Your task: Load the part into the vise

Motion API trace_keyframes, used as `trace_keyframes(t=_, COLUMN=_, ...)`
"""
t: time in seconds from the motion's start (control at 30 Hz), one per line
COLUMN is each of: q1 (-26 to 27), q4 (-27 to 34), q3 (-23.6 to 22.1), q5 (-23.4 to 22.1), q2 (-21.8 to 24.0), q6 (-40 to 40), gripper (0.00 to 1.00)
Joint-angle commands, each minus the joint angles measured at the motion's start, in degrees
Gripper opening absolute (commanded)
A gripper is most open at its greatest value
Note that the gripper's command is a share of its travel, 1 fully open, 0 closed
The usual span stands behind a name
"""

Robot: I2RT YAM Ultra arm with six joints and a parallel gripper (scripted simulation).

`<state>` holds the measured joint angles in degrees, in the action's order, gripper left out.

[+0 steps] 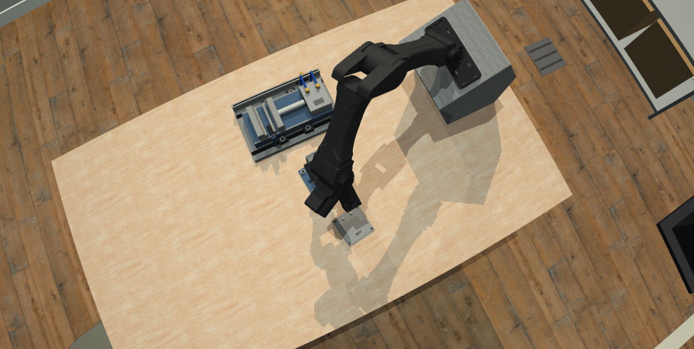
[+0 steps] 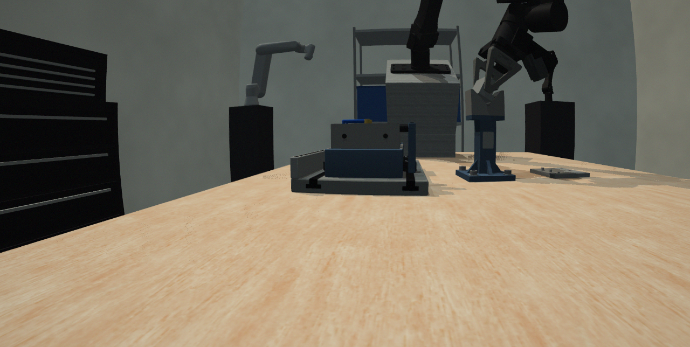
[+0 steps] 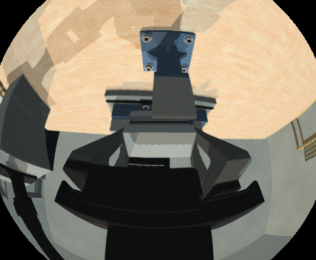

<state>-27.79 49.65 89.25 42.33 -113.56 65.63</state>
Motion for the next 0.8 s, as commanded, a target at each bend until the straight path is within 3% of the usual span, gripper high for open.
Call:
trace_keyframes(t=0.0, q1=-1.5, q4=4.0, q3=2.9, q5=4.0, q2=-0.8, q6=-2.8, gripper=0.00)
trace_keyframes(t=0.33, q1=-2.9, q4=9.6, q3=7.1, q5=9.0, q2=-4.9, q6=-7.8, gripper=0.00)
trace_keyframes(t=0.77, q1=-3.7, q4=14.5, q3=10.6, q5=11.9, q2=-7.4, q6=-11.9, gripper=0.00)
